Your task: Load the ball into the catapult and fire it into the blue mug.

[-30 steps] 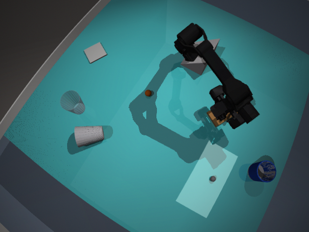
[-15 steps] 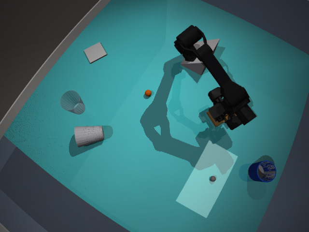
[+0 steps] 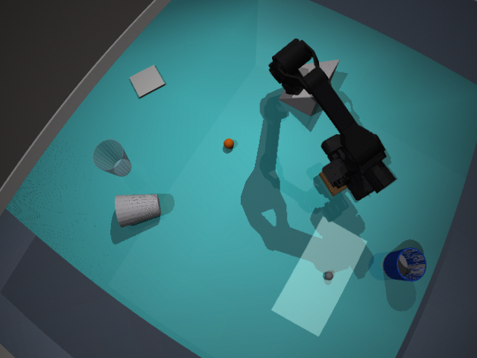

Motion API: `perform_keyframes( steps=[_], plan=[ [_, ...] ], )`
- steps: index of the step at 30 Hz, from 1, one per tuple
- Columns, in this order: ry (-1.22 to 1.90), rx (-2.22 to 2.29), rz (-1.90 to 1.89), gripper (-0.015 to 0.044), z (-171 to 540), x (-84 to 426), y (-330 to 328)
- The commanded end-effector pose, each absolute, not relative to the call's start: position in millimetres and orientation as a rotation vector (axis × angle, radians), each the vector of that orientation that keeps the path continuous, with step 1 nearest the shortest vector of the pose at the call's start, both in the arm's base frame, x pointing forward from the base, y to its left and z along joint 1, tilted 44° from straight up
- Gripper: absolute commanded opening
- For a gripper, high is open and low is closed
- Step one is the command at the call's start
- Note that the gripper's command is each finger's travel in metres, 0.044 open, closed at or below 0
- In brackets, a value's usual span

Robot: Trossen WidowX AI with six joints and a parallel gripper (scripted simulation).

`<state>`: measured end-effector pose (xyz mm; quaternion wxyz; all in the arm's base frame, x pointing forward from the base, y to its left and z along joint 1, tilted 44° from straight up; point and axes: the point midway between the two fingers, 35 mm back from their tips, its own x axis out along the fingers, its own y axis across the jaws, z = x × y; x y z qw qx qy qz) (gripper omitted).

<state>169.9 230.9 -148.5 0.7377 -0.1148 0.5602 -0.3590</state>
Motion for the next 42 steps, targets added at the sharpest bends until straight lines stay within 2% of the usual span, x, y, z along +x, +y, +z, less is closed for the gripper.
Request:
perform_keyframes(
  steps=[1, 5, 12, 33, 42],
  plan=[
    [1.23, -0.251, -0.788, 0.0092, -148.4, 169.9, 231.1],
    [1.231, -0.252, -0.787, 0.0, -120.1, 165.5, 257.2],
    [1.241, -0.27, -0.774, 0.0, -111.5, 163.8, 264.1],
    [1.478, -0.836, -0.313, 0.0, -122.7, 167.3, 273.1],
    [1.484, -0.854, -0.296, 0.0, -126.4, 166.6, 276.7]
  ],
)
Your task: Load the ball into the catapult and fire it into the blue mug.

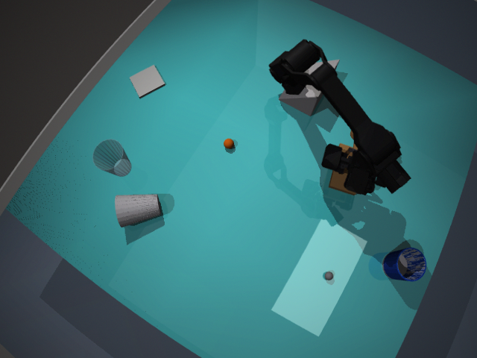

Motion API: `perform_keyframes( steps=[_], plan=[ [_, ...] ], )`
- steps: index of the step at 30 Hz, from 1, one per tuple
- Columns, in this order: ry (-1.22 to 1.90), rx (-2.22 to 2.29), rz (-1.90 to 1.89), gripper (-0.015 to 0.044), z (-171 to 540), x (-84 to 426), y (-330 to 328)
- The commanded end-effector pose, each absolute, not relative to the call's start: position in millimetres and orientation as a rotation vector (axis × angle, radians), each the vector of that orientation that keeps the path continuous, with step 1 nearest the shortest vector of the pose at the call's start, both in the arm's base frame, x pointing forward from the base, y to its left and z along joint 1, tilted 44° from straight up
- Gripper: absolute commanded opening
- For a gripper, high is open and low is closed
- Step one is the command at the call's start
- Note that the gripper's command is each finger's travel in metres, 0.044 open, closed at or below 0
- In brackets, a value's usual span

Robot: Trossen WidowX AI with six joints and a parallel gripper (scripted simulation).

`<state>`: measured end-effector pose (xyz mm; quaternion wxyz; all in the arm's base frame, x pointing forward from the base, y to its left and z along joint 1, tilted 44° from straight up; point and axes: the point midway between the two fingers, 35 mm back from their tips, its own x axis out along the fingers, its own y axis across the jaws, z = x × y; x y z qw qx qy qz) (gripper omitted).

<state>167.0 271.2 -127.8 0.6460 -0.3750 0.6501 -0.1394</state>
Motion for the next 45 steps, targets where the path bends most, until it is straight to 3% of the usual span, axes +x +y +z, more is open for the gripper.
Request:
perform_keyframes(
  steps=[1, 35, 45],
  plan=[
    [1.484, -0.854, -0.296, 0.0, -127.1, 166.7, 276.2],
    [1.487, -0.857, -0.306, 0.0, -159.5, 171.2, 248.4],
    [1.487, -0.857, -0.306, 0.0262, -159.5, 171.2, 248.4]
  ],
)
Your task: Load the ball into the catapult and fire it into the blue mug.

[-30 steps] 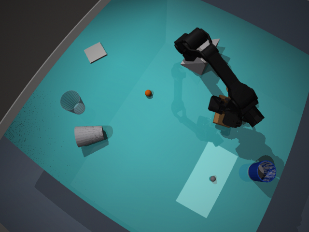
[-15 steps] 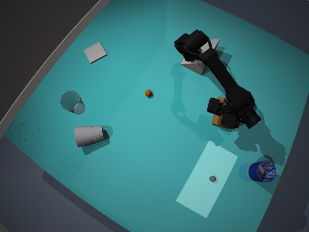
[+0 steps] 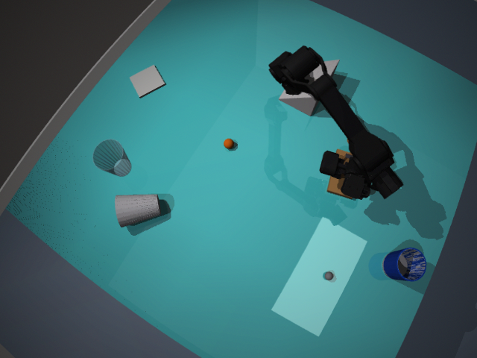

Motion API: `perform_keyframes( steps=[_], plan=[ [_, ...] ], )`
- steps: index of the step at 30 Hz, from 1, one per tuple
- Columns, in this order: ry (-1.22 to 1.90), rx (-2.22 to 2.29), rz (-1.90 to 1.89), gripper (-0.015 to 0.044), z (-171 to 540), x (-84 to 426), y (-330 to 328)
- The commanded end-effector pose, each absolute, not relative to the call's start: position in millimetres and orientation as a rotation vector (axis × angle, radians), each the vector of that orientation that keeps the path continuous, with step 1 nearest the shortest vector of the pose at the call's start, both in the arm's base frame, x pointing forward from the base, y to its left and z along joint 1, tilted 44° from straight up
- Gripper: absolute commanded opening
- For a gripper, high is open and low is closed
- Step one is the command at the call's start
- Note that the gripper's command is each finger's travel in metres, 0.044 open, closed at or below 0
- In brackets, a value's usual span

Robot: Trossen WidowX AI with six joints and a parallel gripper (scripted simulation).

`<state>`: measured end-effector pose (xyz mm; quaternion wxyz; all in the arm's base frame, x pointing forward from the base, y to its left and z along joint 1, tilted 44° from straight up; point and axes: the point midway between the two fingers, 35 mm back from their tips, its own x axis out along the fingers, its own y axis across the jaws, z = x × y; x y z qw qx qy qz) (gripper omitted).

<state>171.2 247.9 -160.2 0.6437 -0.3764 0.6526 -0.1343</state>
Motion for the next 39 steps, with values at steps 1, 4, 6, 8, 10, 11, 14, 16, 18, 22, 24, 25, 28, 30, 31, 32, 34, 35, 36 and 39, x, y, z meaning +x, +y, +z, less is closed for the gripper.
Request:
perform_keyframes(
  steps=[1, 4, 6, 8, 10, 11, 14, 16, 18, 22, 24, 25, 28, 30, 31, 32, 34, 35, 36, 39],
  plan=[
    [1.487, -0.857, -0.306, 0.0289, -159.5, 171.2, 248.4],
    [1.487, -0.857, -0.306, 0.0367, -159.5, 171.2, 248.4],
    [1.487, -0.857, -0.306, 0.042, -153.4, 170.9, 255.7],
    [1.487, -0.856, -0.305, 0.044, -135.5, 169.2, 274.7],
    [1.488, -0.856, -0.304, 0.044, -114.1, 165.6, 293.7],
    [1.488, -0.857, -0.304, 0.044, -102.7, 163.3, 302.4],
    [1.489, -0.857, -0.304, 0.044, -85.1, 159.0, 314.3],
    [1.484, -0.857, -0.297, 0.044, -102.7, 164.2, 303.6],
    [1.484, -0.857, -0.297, 0.044, -102.7, 164.2, 303.6],
    [1.486, -0.858, -0.292, 0.044, -90.9, 159.8, 309.0],
    [1.486, -0.858, -0.291, 0.044, -89.2, 159.1, 309.8],
    [1.486, -0.858, -0.291, 0.044, -89.2, 159.1, 309.8],
    [1.486, -0.858, -0.291, 0.044, -102.8, 161.8, 299.1],
    [1.485, -0.858, -0.292, 0.044, -118.9, 164.4, 284.5],
    [1.485, -0.858, -0.292, 0.044, -123.0, 164.9, 280.4],
    [1.485, -0.858, -0.292, 0.044, -124.3, 165.0, 279.0],
    [1.485, -0.858, -0.292, 0.044, -124.3, 165.0, 279.0],
    [1.485, -0.858, -0.292, 0.044, -124.3, 165.0, 279.0],
    [1.485, -0.858, -0.292, 0.044, -124.5, 165.1, 278.8],
    [1.485, -0.858, -0.292, 0.044, -127.2, 165.6, 276.8]
  ],
)
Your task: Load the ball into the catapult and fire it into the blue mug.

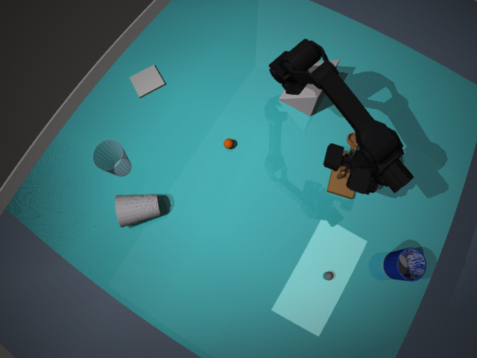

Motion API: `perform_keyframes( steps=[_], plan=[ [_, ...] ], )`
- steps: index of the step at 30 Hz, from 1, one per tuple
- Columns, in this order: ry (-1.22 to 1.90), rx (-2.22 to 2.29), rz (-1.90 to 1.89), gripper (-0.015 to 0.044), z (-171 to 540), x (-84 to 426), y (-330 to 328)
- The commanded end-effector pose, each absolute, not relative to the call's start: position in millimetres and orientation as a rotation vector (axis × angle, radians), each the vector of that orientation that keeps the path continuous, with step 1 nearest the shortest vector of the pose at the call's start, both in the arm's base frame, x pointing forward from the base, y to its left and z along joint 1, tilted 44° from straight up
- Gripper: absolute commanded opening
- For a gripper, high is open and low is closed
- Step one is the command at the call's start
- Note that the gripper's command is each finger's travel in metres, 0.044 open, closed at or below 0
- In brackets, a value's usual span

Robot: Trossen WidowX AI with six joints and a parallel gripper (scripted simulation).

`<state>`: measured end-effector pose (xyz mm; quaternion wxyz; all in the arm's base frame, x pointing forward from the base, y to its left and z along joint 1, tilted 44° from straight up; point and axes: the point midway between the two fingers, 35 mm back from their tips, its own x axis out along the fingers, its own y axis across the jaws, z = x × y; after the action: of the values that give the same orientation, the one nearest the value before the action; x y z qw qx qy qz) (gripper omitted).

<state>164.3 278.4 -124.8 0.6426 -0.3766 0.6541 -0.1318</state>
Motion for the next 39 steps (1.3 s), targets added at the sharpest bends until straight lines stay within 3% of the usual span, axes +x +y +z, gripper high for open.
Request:
perform_keyframes(
  steps=[1, 33, 39],
  plan=[
    [1.485, -0.858, -0.292, 0.044, -128.4, 165.9, 275.8],
    [1.484, -0.858, -0.293, 0.044, -163.7, 171.6, 243.8],
    [1.485, -0.853, -0.295, 0.0282, -161.5, 170.9, 246.7]
  ],
)
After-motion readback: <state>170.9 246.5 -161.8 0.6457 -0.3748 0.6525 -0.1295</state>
